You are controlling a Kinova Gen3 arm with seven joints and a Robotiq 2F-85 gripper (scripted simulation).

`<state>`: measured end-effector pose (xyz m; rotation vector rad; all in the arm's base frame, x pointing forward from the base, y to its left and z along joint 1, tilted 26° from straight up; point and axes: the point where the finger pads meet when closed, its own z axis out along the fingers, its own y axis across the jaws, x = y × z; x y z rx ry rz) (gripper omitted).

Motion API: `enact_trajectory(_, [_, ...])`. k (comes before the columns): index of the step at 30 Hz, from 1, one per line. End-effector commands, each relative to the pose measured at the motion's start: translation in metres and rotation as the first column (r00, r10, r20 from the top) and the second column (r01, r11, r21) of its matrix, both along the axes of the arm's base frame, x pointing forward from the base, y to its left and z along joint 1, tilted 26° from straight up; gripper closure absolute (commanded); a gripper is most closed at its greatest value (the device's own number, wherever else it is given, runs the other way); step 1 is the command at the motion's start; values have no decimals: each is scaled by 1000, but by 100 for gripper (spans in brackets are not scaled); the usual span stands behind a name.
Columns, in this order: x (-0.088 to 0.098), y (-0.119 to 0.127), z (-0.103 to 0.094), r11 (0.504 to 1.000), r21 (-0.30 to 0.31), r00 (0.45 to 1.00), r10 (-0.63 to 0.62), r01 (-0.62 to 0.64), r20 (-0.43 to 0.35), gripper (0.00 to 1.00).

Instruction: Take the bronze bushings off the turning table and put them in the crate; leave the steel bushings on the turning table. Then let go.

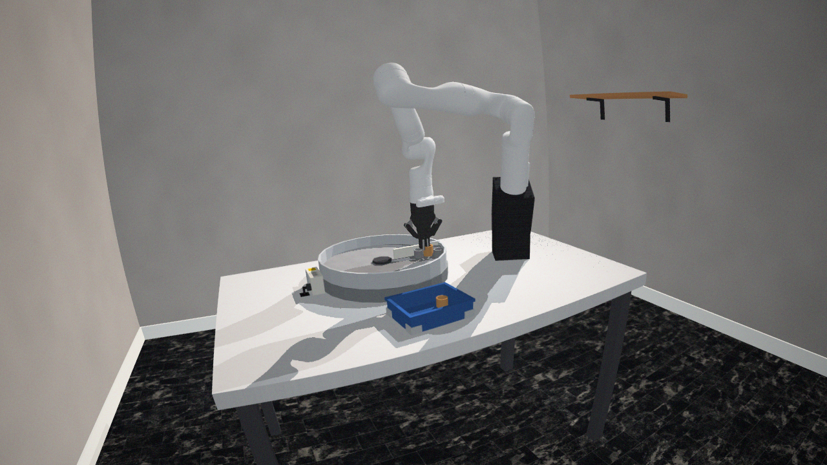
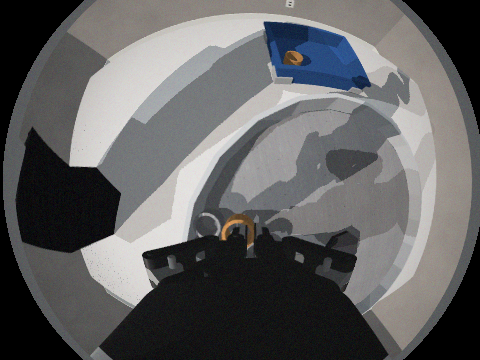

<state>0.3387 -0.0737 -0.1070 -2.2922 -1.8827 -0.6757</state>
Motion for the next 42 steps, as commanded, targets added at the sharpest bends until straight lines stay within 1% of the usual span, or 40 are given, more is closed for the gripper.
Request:
enact_trajectory(1, [1, -3, 5, 1000, -2, 1000, -3, 3, 5, 100])
enact_trajectory(13, [1, -3, 5, 1000, -2, 1000, -3, 3, 5, 100])
enact_trajectory(18, [-2, -5, 11, 1000, -2, 1000, -3, 3, 4, 100])
enact_trajectory(30, [-2, -5, 11, 1000, -2, 1000, -3, 3, 4, 100])
enact_trajectory(35, [-4, -8, 18, 1000, -2, 1000, -3, 3, 4, 100])
enact_trajectory(42, [-4, -8, 18, 1000, -2, 1000, -3, 3, 4, 100])
